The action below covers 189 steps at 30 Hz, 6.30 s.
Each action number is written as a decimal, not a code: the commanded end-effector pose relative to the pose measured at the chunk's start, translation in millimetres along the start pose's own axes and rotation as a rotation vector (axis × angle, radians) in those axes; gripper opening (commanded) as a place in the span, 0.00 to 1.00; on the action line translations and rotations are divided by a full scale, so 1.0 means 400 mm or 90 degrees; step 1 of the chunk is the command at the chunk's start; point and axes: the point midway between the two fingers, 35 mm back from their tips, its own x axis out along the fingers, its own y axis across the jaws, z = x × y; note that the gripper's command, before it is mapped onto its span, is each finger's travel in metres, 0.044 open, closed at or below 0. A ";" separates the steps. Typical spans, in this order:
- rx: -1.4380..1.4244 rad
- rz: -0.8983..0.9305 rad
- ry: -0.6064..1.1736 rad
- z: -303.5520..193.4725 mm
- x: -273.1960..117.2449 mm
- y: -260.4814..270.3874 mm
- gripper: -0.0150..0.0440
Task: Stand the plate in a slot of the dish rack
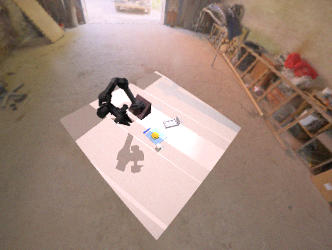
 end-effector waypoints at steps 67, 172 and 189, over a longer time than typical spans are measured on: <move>0.619 0.162 0.699 0.060 0.610 0.532 0.93; 0.728 0.109 0.719 0.364 0.513 0.426 0.25; 0.880 0.027 0.761 0.472 0.487 0.583 0.25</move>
